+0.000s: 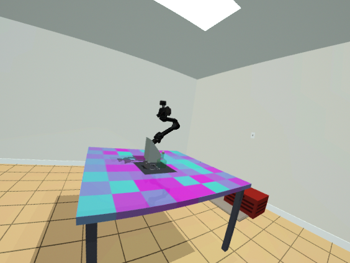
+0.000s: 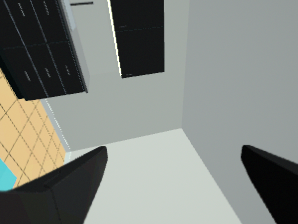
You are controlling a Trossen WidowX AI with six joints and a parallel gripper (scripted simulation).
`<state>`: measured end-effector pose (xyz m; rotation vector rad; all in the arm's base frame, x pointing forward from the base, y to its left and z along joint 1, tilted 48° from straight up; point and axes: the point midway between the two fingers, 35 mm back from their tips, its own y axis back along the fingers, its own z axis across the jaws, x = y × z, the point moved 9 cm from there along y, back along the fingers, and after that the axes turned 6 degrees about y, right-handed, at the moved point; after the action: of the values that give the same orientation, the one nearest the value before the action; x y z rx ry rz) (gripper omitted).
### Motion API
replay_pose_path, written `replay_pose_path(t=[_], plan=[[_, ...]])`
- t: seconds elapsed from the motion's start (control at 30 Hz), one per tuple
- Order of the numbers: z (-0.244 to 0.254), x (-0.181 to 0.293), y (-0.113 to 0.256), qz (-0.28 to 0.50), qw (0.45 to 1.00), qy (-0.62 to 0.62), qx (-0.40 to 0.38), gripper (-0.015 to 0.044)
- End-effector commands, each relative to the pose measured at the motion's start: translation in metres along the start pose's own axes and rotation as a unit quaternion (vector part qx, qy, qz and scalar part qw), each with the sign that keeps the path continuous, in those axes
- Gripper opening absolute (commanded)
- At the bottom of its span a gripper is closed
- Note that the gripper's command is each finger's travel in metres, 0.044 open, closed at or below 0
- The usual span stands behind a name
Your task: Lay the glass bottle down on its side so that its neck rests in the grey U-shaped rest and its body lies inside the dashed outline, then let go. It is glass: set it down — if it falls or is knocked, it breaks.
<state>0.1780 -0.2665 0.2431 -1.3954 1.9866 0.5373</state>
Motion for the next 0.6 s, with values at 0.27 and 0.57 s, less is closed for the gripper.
replay_pose_path(t=[0.27, 0.57], plan=[[0.133, -0.039, -0.015, -0.053, 0.936, 0.060, -0.343, 0.0440], [0.216, -0.080, 0.033, -0.172, 0.794, 0.103, -0.575, 0.0440]])
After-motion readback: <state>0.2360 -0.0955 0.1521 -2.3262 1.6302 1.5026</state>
